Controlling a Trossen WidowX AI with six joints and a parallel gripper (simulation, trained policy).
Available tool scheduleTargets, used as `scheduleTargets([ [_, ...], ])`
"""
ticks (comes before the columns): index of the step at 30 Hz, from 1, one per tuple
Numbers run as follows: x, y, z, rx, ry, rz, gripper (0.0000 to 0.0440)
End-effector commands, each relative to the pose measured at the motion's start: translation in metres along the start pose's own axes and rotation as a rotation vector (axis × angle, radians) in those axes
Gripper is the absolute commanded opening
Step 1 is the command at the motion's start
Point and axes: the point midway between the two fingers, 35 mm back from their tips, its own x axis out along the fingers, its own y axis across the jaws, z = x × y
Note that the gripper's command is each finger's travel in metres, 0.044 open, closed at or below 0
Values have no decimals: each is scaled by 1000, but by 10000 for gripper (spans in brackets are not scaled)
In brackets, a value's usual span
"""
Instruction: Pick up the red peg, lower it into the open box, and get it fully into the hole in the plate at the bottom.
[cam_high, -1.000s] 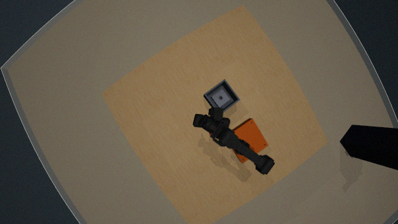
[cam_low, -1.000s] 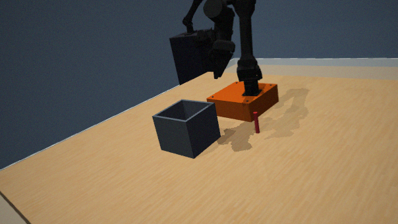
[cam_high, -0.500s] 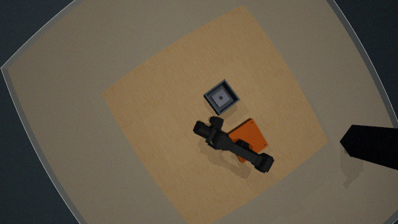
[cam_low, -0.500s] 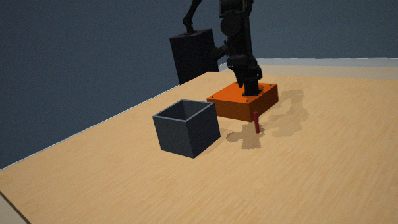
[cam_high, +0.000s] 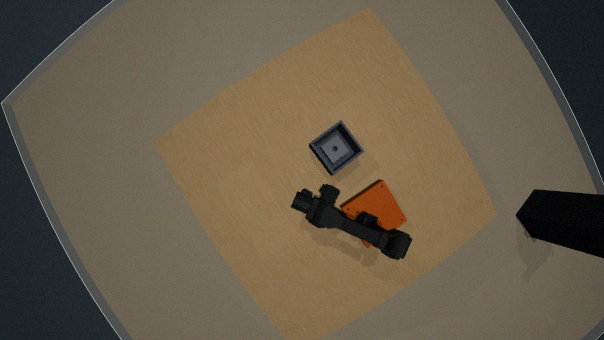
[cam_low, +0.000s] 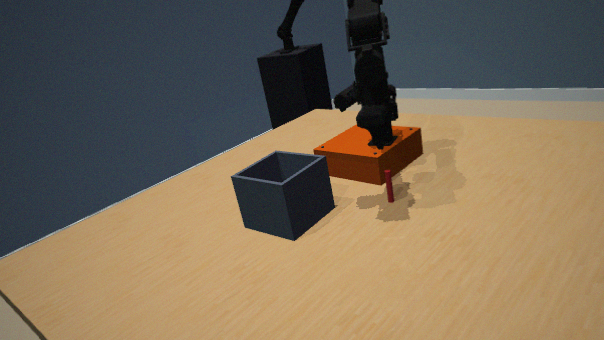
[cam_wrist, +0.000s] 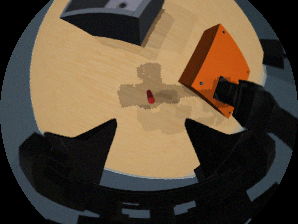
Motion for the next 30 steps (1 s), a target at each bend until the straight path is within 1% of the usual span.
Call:
scheduleTargets([
  [1, 13, -6, -3, 11, -3, -43, 440],
  [14, 57, -11, 4, 28, -53, -106, 432],
  [30, 105, -15, 13, 73, -93, -98, 408],
])
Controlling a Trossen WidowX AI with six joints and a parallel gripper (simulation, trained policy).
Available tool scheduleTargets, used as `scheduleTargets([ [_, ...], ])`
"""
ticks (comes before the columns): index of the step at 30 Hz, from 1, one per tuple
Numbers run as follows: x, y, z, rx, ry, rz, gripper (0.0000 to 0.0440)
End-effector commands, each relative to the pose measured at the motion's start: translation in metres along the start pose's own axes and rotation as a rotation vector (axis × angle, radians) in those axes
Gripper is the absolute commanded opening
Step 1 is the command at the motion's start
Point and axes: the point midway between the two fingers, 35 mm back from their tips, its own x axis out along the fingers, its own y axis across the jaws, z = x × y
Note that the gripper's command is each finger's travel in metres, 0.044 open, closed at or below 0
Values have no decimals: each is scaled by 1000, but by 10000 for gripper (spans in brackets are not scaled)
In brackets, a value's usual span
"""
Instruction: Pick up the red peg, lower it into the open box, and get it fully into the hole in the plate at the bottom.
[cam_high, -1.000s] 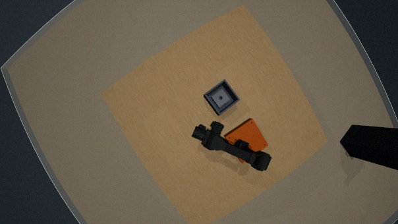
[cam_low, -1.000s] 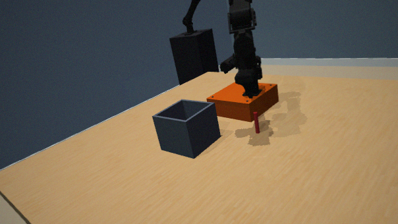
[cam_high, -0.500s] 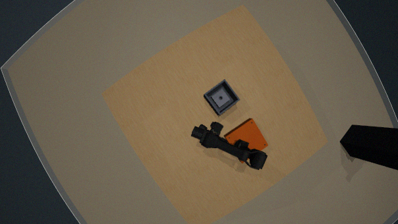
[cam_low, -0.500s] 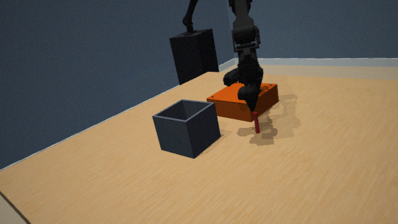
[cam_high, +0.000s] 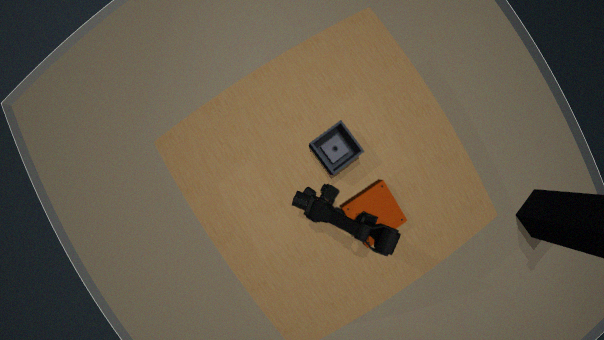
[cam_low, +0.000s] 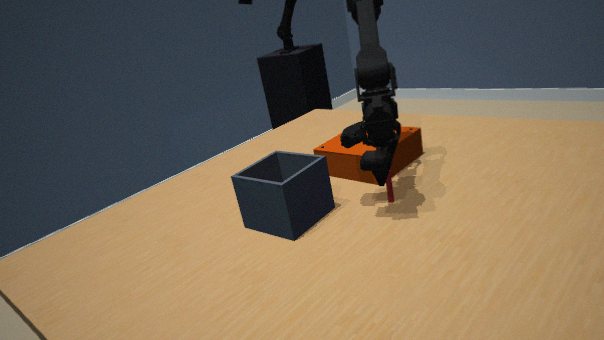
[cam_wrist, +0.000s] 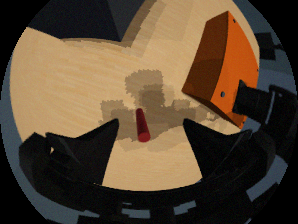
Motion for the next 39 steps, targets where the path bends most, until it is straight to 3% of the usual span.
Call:
scheduleTargets([
  [1, 12, -1, 2, 17, -12, 2, 406],
  [4, 18, 0, 2, 25, -16, 8, 390],
  [6, 22, 2, 1, 25, -16, 13, 357],
  [21, 41, 20, -12, -41, 19, 40, 1],
  [39, -4, 40, -2, 20, 50, 192, 0],
])
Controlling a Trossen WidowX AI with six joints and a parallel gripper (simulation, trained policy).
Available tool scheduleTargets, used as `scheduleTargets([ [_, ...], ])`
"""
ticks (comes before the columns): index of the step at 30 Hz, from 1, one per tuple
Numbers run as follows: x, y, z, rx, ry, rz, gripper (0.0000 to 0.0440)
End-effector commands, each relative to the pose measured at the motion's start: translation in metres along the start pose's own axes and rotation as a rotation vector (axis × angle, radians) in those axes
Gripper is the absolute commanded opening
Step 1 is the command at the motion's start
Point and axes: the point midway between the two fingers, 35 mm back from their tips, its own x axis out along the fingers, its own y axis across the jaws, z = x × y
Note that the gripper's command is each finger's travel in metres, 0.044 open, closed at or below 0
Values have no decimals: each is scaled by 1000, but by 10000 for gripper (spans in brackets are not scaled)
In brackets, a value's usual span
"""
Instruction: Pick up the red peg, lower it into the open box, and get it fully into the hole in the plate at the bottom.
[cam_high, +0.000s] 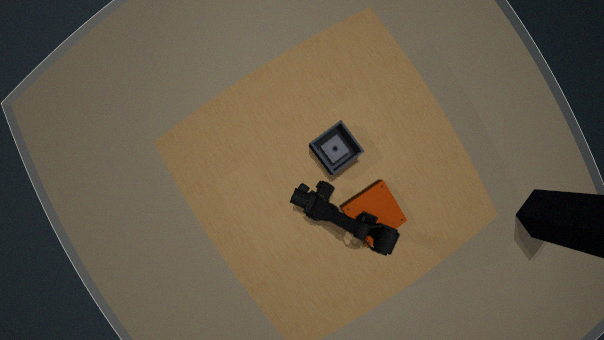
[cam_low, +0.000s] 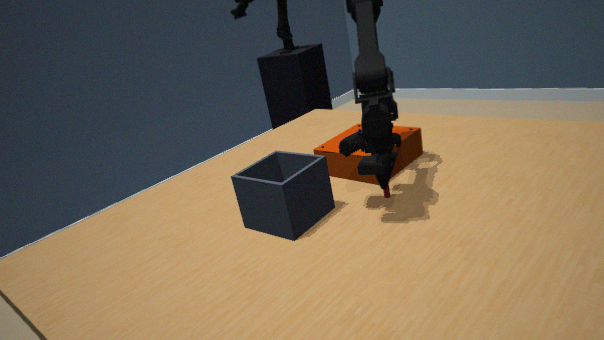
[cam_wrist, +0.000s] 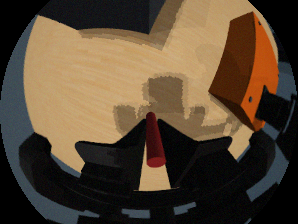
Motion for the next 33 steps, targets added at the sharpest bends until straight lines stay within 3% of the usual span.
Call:
scheduleTargets([
  [1, -13, 9, 2, 16, 10, 42, 0],
  [18, -79, 39, 28, 9, -4, 181, 0],
  [33, -124, 44, 78, 19, -71, 193, 0],
])
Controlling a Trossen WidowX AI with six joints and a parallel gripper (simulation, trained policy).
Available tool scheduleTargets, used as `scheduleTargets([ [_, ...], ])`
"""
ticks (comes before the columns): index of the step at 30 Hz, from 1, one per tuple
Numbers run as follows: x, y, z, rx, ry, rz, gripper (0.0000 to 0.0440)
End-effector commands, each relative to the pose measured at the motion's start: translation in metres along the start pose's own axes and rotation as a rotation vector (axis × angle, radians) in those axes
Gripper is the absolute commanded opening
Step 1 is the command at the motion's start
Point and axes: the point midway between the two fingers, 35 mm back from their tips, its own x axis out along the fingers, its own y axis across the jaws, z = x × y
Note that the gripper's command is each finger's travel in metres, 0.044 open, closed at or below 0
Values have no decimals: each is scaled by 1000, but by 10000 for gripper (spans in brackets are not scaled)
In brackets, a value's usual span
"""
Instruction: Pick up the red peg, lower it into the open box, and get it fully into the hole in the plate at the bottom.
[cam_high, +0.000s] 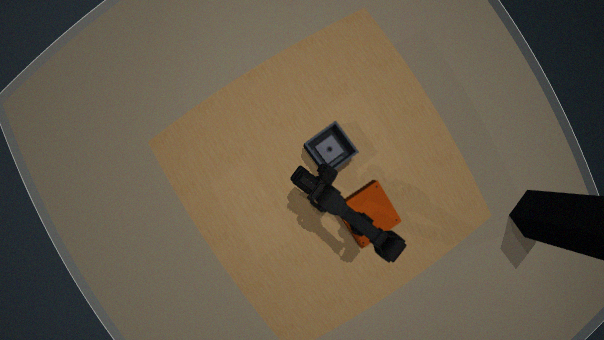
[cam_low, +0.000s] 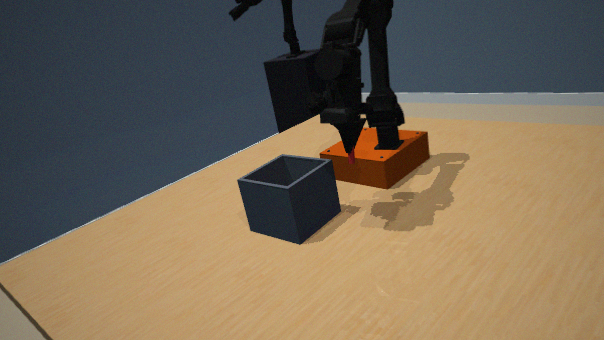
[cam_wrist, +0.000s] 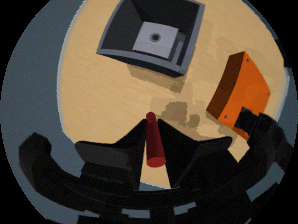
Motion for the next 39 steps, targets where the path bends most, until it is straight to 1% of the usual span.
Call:
scheduleTargets([
  [1, -7, 2, 15, 5, -23, 0, 0],
  [20, -9, -1, 72, 38, -76, -45, 0],
  [32, -1, -1, 100, 47, -76, -71, 0],
  [39, 10, -3, 116, 53, -74, -88, 0],
])
